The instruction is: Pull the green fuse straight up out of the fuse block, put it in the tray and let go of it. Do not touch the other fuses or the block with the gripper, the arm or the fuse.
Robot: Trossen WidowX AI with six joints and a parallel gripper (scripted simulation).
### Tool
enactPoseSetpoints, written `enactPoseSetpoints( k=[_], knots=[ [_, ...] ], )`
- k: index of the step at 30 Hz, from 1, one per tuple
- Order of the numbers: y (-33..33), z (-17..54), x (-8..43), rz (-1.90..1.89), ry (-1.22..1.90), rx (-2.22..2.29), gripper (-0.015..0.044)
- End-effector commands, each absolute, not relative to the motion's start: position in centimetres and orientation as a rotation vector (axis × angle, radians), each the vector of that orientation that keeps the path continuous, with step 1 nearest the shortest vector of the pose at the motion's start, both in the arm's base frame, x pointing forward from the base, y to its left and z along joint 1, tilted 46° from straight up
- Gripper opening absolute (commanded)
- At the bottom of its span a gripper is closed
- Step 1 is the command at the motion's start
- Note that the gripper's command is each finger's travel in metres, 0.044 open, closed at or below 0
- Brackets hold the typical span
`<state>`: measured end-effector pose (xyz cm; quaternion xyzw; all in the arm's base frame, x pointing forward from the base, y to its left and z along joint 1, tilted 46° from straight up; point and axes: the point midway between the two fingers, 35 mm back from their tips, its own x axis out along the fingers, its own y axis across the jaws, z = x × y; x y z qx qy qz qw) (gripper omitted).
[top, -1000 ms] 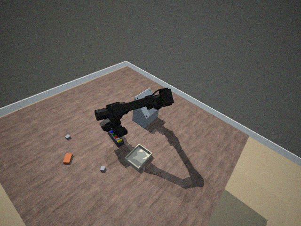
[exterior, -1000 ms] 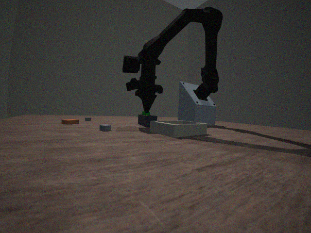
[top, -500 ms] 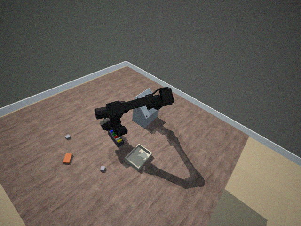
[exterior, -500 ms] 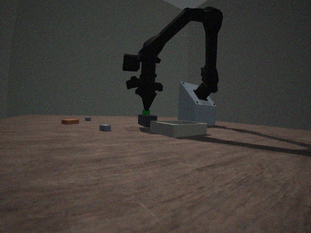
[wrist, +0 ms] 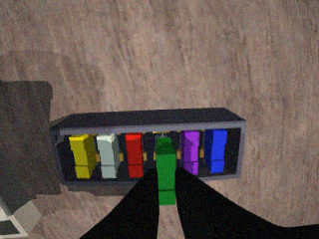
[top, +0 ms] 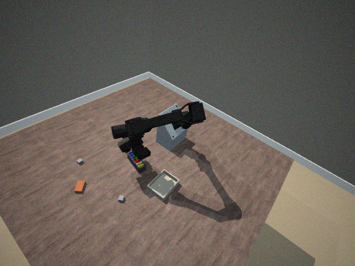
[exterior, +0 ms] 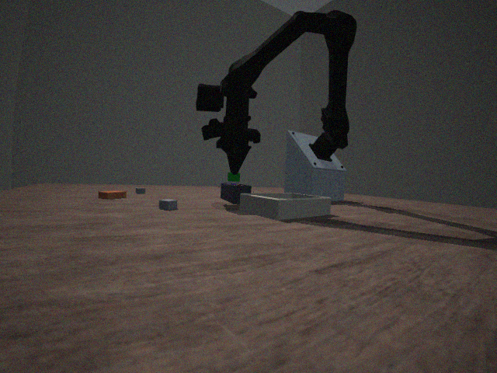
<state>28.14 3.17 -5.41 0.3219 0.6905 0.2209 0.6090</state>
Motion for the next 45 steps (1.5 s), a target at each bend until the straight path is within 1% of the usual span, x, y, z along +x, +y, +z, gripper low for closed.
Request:
enactPoseSetpoints(
  k=[1,31,45],
  knots=[
    [3.0,-5.3,28.1,0.510,1.597,0.736,0.0000],
    [1.0,-3.2,28.3,0.509,1.597,0.737,0.0000],
    [7.5,3.6,29.8,0.487,1.596,0.722,0.0000]
  ],
)
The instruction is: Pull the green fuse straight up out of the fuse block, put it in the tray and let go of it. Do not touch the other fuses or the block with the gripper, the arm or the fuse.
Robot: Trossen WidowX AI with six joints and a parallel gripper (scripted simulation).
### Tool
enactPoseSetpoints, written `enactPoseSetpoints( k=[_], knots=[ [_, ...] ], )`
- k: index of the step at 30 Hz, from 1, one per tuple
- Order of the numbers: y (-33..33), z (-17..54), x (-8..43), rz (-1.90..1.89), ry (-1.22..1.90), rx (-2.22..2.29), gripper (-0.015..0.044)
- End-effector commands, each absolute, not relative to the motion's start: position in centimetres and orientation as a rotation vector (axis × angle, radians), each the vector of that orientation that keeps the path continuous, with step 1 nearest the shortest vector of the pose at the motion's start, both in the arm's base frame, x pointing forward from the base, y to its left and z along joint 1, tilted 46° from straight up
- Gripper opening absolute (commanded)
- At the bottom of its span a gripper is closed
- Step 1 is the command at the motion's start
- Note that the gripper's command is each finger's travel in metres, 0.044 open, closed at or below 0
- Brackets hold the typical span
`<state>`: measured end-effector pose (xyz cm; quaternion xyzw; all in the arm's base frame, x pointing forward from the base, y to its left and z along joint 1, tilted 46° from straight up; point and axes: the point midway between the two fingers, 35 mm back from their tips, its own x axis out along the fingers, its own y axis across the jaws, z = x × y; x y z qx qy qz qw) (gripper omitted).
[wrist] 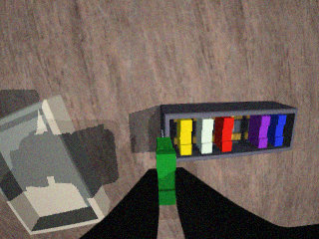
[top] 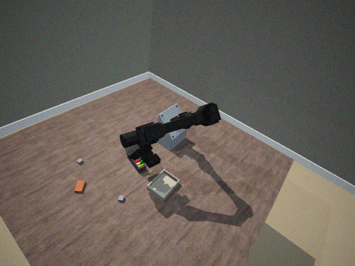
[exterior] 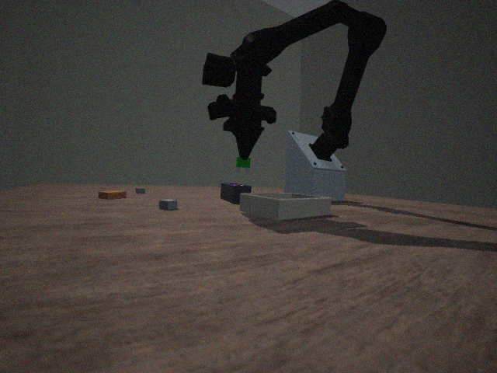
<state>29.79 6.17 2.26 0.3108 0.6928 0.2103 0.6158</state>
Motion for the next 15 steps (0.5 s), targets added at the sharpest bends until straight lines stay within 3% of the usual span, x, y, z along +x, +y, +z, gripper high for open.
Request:
enactPoseSetpoints(
  k=[1,15],
  knots=[
    [8.1,4.1,29.8,0.487,1.596,0.722,0.0000],
    [15.1,11.3,27.7,0.516,1.596,0.743,0.0000]
  ],
)
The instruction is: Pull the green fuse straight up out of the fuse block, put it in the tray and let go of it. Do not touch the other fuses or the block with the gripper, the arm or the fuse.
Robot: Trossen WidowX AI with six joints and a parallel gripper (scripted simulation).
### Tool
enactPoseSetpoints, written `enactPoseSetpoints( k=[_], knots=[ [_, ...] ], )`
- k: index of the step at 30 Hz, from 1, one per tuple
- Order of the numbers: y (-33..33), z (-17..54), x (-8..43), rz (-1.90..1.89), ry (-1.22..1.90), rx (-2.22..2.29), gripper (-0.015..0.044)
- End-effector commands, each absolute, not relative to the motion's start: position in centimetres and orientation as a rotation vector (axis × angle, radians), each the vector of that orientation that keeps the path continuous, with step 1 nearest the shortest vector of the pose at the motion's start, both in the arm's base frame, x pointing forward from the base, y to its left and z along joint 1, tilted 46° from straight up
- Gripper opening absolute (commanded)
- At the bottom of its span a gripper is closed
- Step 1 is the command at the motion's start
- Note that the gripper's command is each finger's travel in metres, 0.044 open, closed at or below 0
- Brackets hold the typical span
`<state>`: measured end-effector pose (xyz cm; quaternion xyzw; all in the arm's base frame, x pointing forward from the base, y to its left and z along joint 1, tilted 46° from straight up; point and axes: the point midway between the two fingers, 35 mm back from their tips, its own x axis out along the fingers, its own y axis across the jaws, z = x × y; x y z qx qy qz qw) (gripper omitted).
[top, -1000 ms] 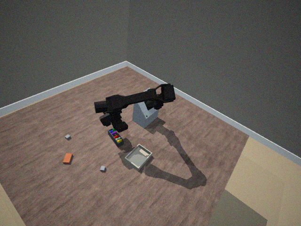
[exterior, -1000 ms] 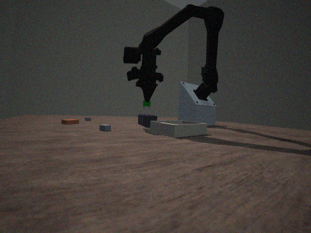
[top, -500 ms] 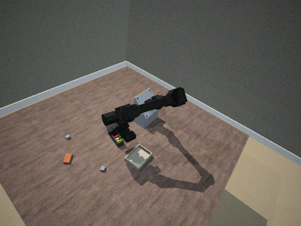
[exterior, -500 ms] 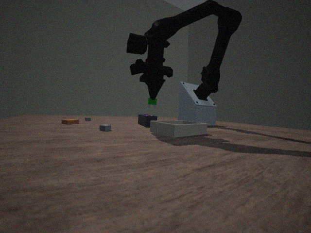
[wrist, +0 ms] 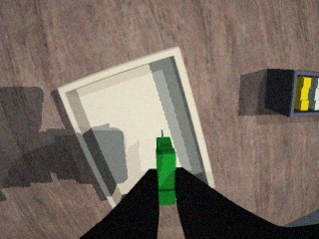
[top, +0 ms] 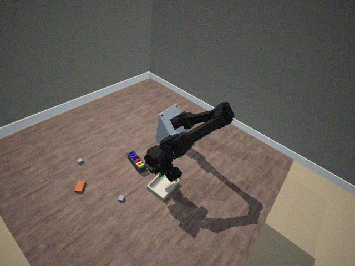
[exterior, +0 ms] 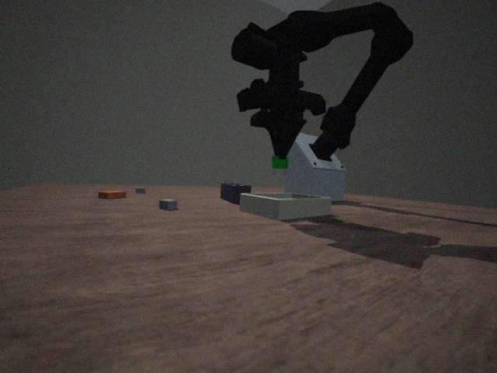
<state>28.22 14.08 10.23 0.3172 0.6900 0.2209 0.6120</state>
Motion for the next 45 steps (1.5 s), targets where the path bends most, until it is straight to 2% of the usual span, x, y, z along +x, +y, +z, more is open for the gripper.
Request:
enactPoseSetpoints(
  k=[1,31,43,45],
  knots=[
    [15.1,11.4,27.6,0.517,1.596,0.744,0.0000],
    [18.0,8.6,27.4,0.518,1.596,0.745,0.0000],
    [17.9,8.9,27.5,0.527,1.592,0.746,0.0315],
    [17.0,9.7,27.6,0.523,1.593,0.745,0.0330]
  ],
)
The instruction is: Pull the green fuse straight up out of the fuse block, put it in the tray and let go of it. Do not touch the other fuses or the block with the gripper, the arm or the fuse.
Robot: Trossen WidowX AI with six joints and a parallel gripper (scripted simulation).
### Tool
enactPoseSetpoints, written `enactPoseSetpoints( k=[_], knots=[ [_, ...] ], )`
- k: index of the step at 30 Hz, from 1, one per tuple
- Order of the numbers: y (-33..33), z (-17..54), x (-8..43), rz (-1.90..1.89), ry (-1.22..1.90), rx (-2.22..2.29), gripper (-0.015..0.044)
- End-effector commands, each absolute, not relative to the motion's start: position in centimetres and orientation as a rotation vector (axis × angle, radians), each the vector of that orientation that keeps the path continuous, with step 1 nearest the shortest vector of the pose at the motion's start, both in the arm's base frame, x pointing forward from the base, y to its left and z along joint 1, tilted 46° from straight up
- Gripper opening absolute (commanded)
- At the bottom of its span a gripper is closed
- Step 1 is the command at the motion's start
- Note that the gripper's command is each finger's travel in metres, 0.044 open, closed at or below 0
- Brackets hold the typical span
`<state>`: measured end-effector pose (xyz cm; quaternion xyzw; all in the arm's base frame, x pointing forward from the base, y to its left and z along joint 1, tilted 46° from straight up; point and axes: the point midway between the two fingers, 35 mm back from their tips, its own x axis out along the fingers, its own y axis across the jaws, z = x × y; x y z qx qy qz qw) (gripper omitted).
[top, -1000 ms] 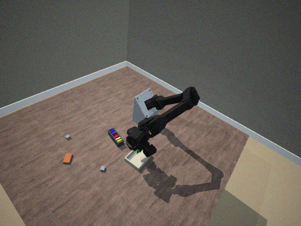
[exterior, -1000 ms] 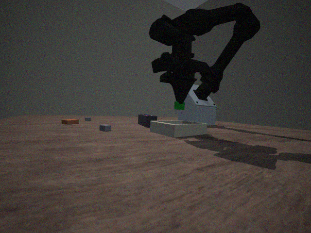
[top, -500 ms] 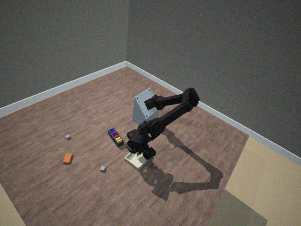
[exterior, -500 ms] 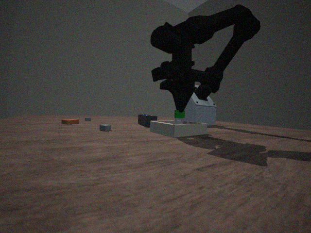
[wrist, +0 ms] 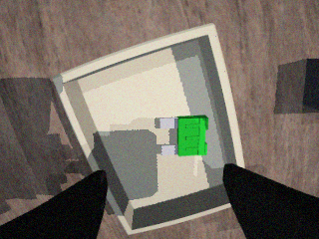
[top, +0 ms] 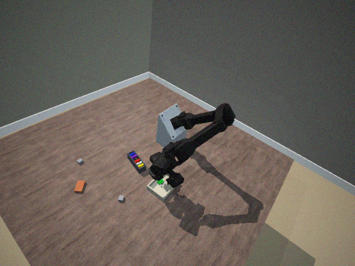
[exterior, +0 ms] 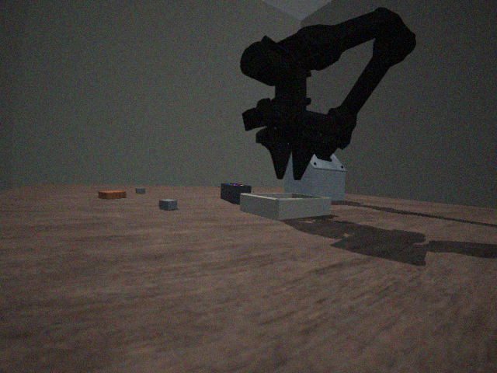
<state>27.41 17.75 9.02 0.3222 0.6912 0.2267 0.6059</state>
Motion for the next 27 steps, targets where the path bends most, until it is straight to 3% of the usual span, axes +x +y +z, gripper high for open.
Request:
enactPoseSetpoints(
  k=[1,27],
  knots=[
    [16.01,10.56,27.66,0.519,1.595,0.744,0.0330],
    [15.11,11.29,27.67,0.510,1.596,0.743,0.0330]
  ],
)
